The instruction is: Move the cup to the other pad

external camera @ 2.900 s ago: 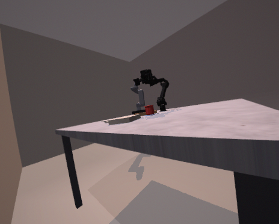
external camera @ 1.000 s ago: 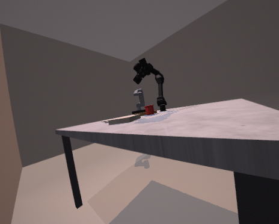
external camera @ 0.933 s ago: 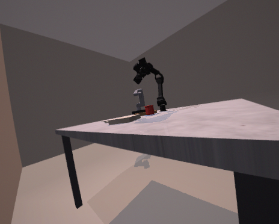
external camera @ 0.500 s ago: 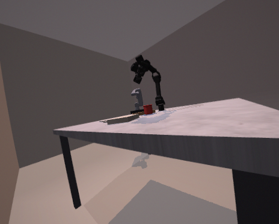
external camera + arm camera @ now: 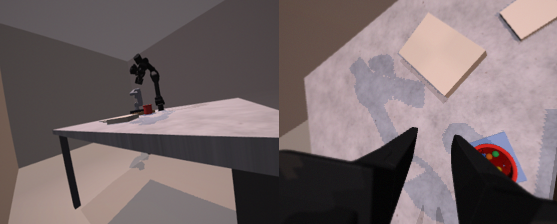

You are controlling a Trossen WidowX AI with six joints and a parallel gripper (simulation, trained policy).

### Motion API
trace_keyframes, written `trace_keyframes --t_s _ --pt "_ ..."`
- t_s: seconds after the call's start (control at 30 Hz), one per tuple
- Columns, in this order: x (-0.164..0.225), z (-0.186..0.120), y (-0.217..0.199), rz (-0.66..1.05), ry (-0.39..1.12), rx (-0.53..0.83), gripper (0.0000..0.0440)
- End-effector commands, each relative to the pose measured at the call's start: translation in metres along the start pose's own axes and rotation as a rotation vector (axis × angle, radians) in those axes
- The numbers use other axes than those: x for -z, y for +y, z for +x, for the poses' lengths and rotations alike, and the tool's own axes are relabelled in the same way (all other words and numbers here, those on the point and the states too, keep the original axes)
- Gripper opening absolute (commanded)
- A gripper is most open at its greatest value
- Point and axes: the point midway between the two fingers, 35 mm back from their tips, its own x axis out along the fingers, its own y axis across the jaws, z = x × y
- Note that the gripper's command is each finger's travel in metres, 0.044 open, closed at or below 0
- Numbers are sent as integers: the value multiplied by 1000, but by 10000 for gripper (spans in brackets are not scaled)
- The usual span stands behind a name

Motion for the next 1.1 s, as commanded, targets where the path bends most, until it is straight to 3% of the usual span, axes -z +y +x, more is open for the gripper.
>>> trace_keyframes --t_s 0.0,1.07 --pt "4 6 -2 28 35 38 116" --pt "55 64 -66 88 334 483 162"
